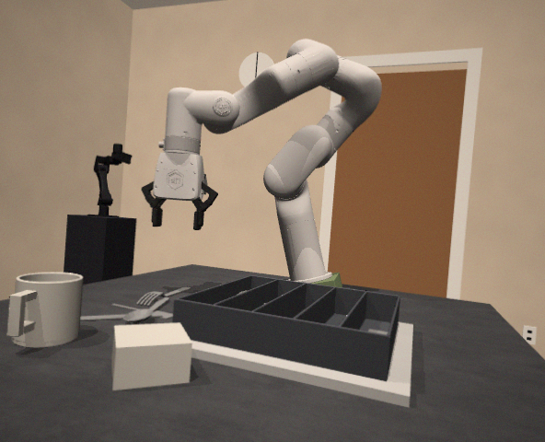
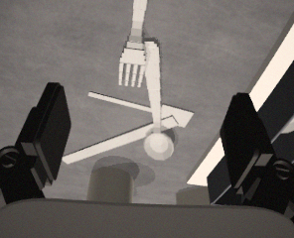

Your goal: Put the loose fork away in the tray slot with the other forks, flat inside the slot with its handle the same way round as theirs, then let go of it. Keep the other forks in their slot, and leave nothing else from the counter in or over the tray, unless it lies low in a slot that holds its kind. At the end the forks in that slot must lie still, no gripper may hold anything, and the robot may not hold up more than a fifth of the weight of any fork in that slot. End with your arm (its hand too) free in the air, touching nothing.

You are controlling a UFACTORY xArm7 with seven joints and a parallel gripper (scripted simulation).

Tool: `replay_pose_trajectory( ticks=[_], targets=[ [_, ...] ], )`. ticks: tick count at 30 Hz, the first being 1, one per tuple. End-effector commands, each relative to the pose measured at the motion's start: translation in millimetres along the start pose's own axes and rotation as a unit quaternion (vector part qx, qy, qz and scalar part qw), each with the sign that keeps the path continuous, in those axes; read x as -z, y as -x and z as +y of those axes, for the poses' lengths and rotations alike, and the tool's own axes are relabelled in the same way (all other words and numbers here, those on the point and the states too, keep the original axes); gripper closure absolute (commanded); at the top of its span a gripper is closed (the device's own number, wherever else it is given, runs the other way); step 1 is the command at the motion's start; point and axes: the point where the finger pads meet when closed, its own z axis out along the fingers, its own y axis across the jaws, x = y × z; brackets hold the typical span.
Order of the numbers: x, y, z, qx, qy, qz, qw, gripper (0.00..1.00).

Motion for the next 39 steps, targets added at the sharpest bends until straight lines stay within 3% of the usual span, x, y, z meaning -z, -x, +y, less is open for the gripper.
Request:
replay_pose_trajectory(
  ticks=[1,10,16,19,25,27,28,32,39],
  targets=[
    [1.1,0.9,-0.7,0.000,-0.001,-0.001,1.000,0.00],
    [1.1,0.7,-1.1,0.016,-0.001,-0.001,1.000,0.00],
    [1.3,0.0,-3.1,0.103,-0.002,-0.001,0.995,0.00],
    [0.9,-0.5,-5.0,0.182,-0.003,0.000,0.983,0.00],
    [-2.6,-0.9,-9.9,0.340,-0.004,0.003,0.940,0.00],
    [-2.6,-0.9,-9.9,0.340,-0.004,0.003,0.940,0.00],
    [-3.8,-0.7,-10.8,0.409,-0.004,0.003,0.913,0.00],
    [-9.9,0.6,-14.1,0.473,-0.005,0.008,0.881,0.00],
    [-26.4,6.1,-16.9,0.621,-0.004,0.015,0.783,0.00]
  ],
)
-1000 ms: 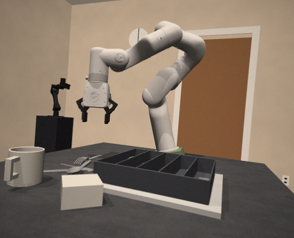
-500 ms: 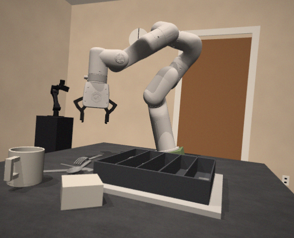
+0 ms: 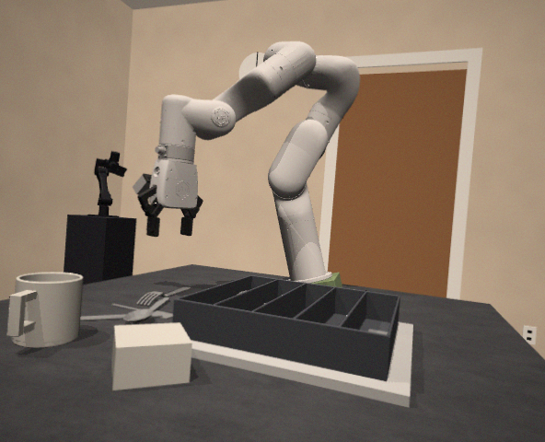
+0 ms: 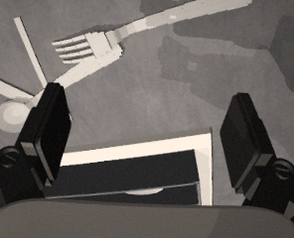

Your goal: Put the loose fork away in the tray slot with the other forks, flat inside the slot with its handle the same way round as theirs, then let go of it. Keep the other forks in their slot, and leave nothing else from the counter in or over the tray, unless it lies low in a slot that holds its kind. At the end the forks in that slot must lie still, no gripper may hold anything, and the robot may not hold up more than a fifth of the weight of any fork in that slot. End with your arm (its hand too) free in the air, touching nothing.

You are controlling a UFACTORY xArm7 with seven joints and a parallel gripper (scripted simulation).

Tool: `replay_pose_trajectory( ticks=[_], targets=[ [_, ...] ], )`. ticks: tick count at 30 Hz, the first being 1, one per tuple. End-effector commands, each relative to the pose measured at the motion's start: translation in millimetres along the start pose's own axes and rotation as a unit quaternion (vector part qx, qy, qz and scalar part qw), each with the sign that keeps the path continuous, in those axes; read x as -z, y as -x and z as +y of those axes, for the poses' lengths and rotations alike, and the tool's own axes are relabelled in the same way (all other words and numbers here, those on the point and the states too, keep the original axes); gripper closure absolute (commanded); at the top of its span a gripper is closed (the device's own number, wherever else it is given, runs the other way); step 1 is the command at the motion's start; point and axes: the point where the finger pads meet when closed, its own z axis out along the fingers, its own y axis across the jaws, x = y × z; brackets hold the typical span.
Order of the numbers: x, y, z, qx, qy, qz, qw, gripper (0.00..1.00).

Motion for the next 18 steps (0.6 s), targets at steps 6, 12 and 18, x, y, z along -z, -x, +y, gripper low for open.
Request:
replay_pose_trajectory(
  ticks=[6,12,18],
  targets=[
    [-19.6,2.3,-8.9,0.263,-0.005,0.001,0.965,0.00],
    [-33.2,7.8,-13.0,0.381,-0.003,0.005,0.925,0.00],
    [-40.9,11.8,-15.0,0.521,-0.001,0.007,0.854,0.00]
  ],
)
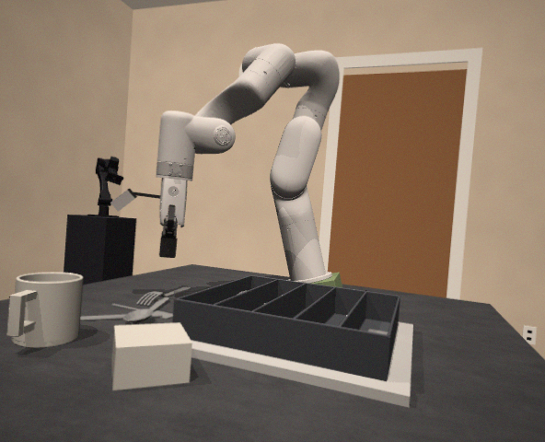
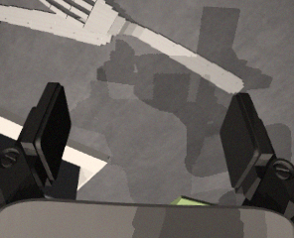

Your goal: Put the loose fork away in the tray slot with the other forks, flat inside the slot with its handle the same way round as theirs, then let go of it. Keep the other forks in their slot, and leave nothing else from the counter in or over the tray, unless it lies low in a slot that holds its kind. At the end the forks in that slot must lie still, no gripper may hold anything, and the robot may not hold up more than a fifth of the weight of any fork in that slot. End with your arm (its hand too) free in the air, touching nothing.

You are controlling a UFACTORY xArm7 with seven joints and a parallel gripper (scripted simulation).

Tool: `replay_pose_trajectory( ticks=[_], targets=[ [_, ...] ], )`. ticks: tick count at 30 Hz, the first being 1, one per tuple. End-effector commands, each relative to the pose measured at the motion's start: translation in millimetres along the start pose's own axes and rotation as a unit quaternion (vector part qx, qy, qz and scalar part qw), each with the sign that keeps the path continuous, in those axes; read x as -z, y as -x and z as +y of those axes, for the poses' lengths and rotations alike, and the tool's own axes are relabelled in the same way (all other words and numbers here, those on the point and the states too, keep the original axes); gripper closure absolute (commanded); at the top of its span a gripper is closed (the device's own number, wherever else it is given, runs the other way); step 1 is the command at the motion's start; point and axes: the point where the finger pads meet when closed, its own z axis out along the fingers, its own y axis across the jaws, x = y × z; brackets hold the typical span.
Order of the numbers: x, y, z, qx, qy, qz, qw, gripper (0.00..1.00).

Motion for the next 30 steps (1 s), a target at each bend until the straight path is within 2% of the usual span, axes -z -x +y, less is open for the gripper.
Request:
replay_pose_trajectory(
  ticks=[1,4,5,9,10,14,18,30],
  targets=[
    [-5.2,-1.4,-3.4,0.139,-0.009,0.003,0.990,0.00],
    [-5.6,-1.4,-3.7,0.164,-0.009,0.003,0.986,0.00],
    [-6.0,-1.3,-3.9,0.237,-0.009,0.005,0.971,0.00],
    [-6.3,-1.2,-4.2,0.305,-0.010,0.006,0.952,0.00],
    [-6.3,-1.2,-4.2,0.329,-0.010,0.006,0.944,0.73],
    [-6.3,-1.2,-4.2,0.421,-0.016,0.006,0.907,0.73],
    [-6.3,-1.2,-4.2,0.506,-0.029,0.007,0.862,0.73],
    [-6.3,-1.2,-4.2,0.511,-0.031,0.007,0.859,0.73]
  ],
)
